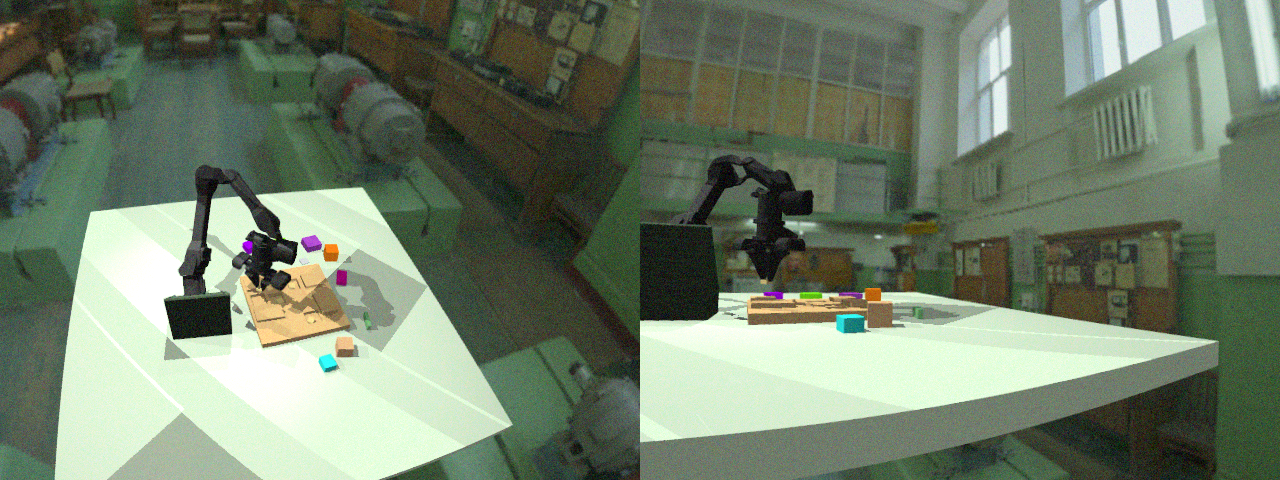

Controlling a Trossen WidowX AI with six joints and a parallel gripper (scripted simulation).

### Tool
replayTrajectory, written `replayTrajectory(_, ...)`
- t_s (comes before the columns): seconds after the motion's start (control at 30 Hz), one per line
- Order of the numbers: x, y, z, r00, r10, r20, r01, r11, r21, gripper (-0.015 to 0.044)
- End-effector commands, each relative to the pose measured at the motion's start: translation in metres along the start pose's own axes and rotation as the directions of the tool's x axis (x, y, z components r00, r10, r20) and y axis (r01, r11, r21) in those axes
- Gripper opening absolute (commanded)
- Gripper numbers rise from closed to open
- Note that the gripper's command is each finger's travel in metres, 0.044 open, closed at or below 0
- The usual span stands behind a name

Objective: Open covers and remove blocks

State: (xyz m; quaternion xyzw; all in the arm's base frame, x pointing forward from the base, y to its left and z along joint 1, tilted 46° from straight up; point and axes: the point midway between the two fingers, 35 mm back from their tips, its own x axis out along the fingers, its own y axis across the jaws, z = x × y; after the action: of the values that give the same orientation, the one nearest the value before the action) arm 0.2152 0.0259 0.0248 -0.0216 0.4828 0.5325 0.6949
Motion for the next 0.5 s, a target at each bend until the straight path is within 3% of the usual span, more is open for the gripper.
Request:
replayTrajectory(0.0,-0.011,0.0,0.0,1.0,-0.002,-0.006,0.002,1.0,-0.005,0.008)
replayTrajectory(0.47,-0.035,0.002,0.006,1.0,-0.005,-0.01,0.005,1.0,-0.004,0.008)
